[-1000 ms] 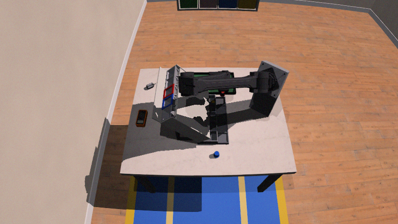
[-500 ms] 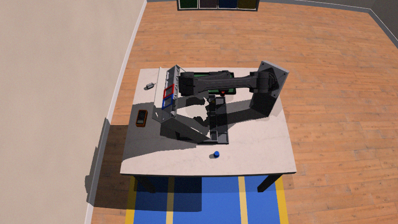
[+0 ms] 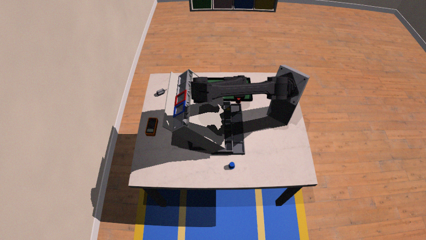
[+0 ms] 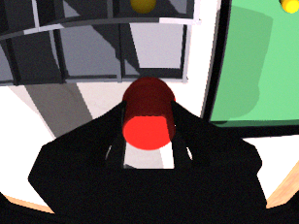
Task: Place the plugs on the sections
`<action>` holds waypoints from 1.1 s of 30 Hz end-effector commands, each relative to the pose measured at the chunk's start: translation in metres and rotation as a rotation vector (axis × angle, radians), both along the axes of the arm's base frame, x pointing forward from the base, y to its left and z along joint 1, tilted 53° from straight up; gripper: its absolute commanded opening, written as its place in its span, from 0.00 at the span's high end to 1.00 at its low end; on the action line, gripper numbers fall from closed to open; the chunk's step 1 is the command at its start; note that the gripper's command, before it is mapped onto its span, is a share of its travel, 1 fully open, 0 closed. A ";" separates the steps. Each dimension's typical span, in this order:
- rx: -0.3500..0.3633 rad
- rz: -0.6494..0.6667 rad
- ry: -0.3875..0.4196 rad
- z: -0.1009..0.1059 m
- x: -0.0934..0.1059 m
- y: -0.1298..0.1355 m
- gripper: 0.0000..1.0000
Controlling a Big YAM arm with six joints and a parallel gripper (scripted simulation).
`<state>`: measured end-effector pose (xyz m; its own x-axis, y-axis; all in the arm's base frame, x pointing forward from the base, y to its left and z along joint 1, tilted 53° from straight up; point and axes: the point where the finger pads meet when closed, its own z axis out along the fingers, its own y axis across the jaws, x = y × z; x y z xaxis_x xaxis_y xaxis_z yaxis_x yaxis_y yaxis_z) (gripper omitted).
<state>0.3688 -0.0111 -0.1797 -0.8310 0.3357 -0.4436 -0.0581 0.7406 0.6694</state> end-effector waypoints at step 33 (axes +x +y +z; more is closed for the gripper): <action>0.003 -0.002 0.004 -0.027 0.021 0.022 1.00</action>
